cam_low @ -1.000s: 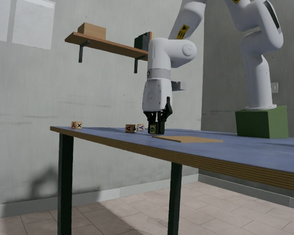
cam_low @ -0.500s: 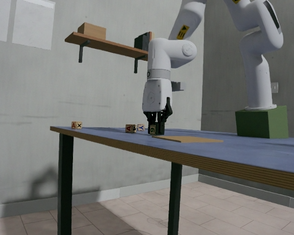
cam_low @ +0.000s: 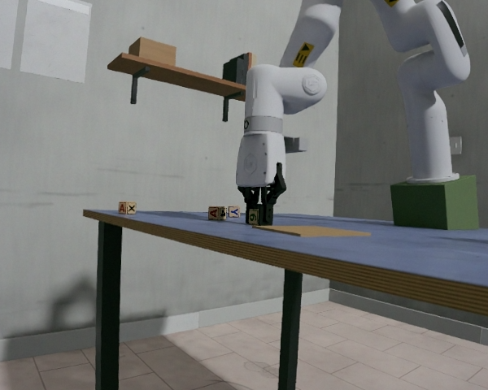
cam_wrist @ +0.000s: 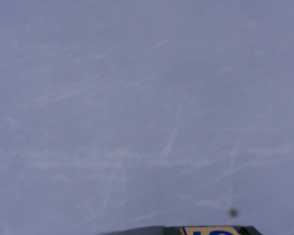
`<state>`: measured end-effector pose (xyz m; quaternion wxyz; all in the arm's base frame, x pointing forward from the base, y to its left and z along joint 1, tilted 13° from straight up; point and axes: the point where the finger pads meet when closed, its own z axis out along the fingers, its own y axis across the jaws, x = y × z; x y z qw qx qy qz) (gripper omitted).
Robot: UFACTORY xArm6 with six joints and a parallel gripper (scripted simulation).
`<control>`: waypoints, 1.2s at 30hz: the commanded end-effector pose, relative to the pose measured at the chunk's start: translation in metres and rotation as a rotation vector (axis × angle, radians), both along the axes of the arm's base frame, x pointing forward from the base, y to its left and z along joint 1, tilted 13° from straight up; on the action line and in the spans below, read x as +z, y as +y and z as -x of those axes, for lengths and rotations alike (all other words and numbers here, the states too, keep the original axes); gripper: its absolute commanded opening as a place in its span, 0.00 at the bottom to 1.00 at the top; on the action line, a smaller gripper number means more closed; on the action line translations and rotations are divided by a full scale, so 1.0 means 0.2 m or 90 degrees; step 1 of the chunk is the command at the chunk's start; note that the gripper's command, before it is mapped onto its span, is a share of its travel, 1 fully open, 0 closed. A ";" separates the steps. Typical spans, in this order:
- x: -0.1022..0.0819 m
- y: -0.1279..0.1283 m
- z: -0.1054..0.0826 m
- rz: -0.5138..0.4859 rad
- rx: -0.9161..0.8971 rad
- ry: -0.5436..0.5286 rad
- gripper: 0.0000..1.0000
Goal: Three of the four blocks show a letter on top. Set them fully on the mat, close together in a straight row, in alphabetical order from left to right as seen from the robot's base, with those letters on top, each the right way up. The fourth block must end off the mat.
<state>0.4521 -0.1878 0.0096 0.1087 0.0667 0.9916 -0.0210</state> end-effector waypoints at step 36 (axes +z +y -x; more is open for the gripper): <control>0.01 0.00 -0.01 0.001 0.000 -0.002 0.32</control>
